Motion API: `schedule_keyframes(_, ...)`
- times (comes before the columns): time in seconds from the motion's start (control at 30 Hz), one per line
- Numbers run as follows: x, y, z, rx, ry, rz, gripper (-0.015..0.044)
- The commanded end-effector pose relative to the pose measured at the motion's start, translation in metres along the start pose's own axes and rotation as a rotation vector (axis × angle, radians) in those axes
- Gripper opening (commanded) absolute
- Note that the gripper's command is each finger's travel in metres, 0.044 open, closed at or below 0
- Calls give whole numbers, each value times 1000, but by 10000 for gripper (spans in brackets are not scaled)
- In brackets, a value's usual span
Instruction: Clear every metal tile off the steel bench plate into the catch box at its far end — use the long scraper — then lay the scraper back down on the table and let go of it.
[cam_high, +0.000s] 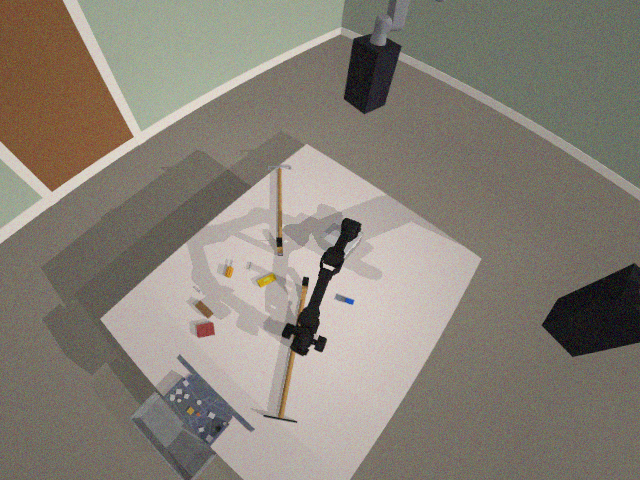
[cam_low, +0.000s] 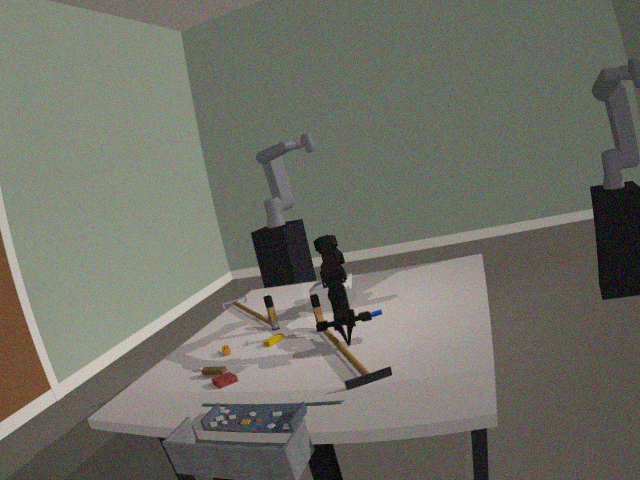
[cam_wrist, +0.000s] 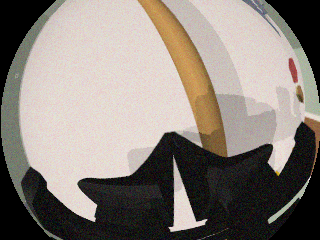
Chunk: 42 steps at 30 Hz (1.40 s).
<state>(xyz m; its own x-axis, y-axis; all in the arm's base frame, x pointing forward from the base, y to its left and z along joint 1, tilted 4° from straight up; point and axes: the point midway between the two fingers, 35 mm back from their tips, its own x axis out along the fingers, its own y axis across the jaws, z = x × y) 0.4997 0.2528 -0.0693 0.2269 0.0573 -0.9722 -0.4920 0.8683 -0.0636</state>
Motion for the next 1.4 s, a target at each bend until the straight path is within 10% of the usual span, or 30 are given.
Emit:
schedule_keyframes(0.0,0,-5,3,-2,-11,3,0)
schedule_keyframes(1.37,1,-45,10,-2,-46,-7,0)
